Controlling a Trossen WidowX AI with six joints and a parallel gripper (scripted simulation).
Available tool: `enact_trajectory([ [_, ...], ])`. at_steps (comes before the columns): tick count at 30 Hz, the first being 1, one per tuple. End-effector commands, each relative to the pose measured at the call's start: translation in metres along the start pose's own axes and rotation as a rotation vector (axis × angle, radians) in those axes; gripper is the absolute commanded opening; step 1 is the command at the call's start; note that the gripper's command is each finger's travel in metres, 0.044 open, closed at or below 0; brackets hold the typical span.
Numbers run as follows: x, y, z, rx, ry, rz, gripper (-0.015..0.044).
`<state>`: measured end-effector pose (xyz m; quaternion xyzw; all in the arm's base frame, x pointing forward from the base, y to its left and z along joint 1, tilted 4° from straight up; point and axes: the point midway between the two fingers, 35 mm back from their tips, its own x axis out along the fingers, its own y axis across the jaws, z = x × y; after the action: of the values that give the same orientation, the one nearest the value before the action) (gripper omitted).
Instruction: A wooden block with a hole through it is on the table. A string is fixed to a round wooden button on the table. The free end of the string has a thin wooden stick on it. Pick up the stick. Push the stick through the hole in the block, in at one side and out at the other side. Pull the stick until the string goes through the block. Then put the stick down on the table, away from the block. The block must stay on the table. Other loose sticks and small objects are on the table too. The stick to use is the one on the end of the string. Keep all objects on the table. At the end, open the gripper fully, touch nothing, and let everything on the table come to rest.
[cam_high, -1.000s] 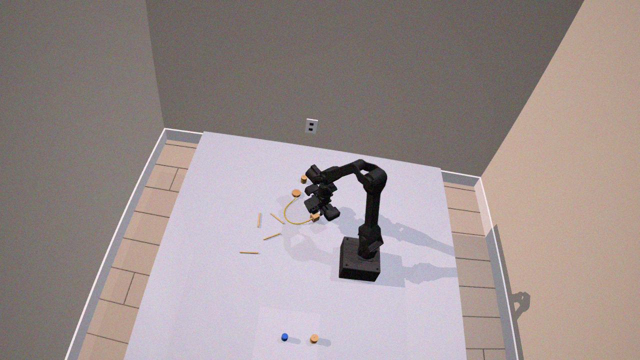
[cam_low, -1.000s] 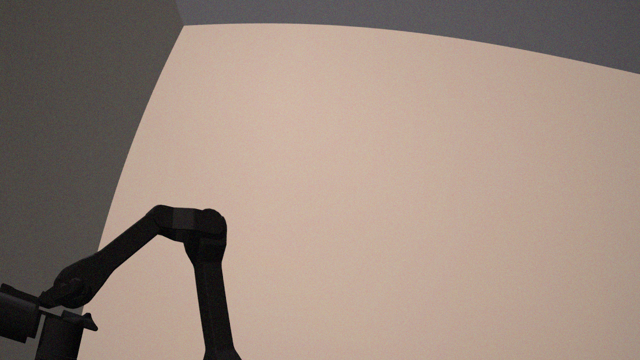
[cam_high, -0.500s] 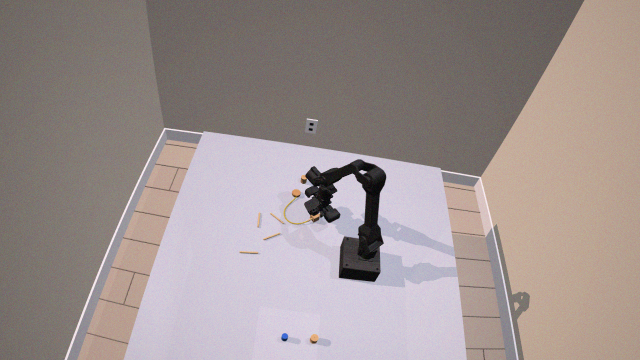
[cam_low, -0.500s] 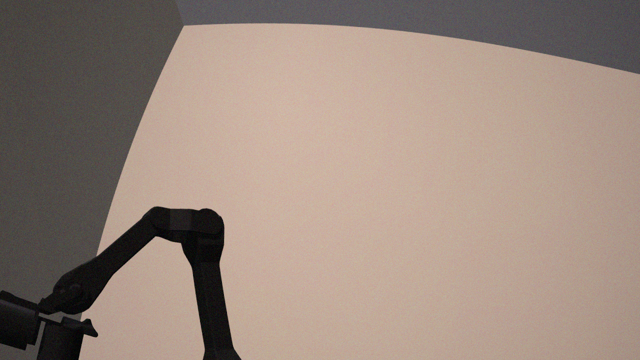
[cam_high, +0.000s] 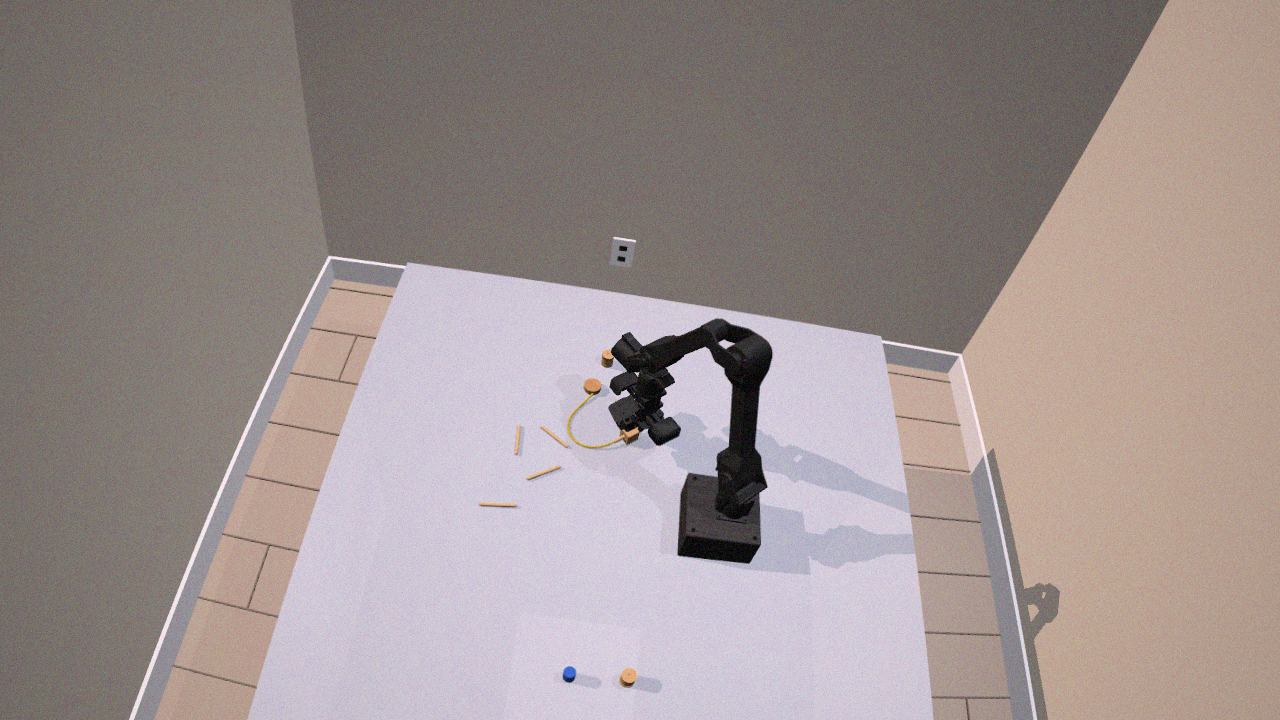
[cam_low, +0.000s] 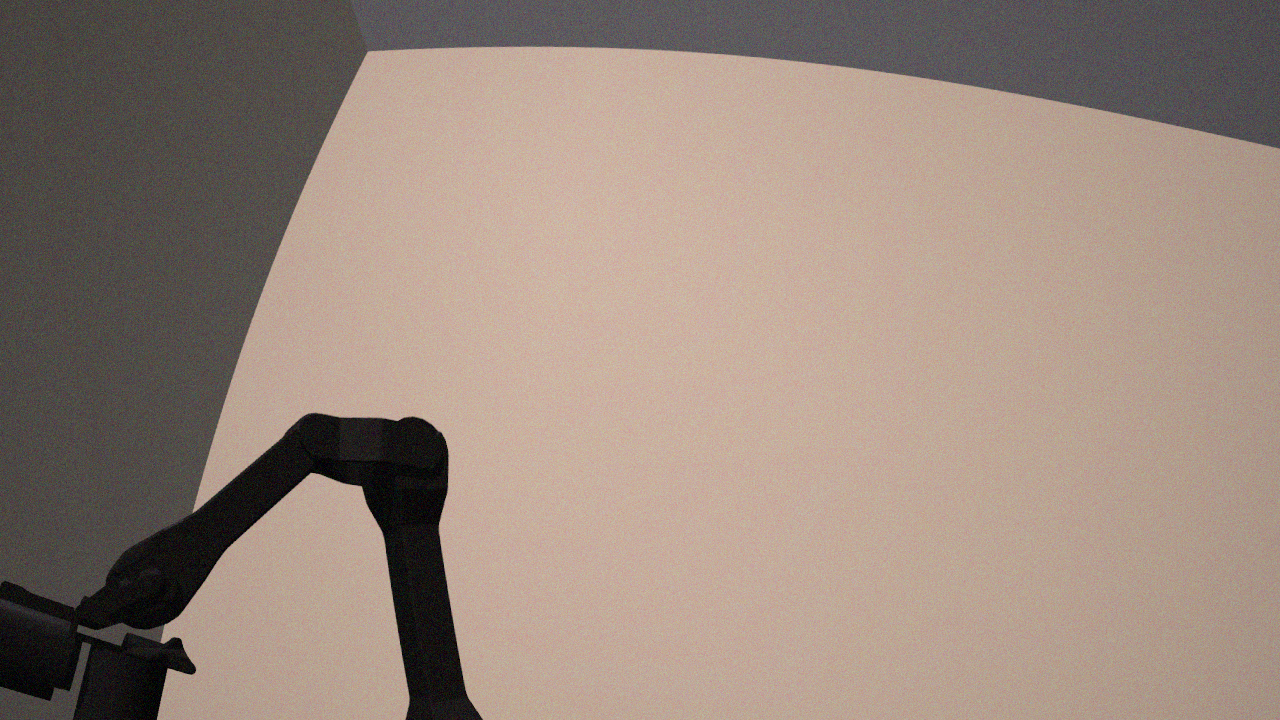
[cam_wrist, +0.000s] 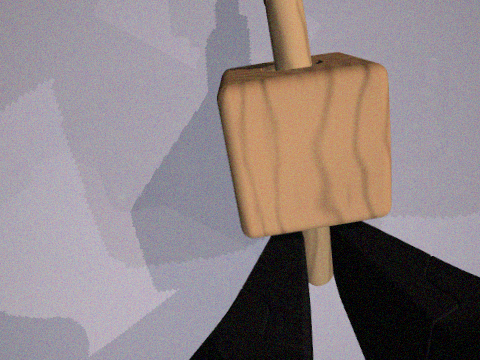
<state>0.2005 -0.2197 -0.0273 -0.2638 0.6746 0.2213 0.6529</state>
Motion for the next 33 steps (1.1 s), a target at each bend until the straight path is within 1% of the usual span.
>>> enact_trajectory([
  [1,0.0012,0.0003,-0.0009,-0.002,-0.032,0.001,0.0000],
  [6,0.0030,0.0000,-0.0028,-0.012,-0.102,-0.001,0.0000],
  [33,0.0030,0.0001,-0.0088,-0.014,-0.102,-0.016,0.0000],
])
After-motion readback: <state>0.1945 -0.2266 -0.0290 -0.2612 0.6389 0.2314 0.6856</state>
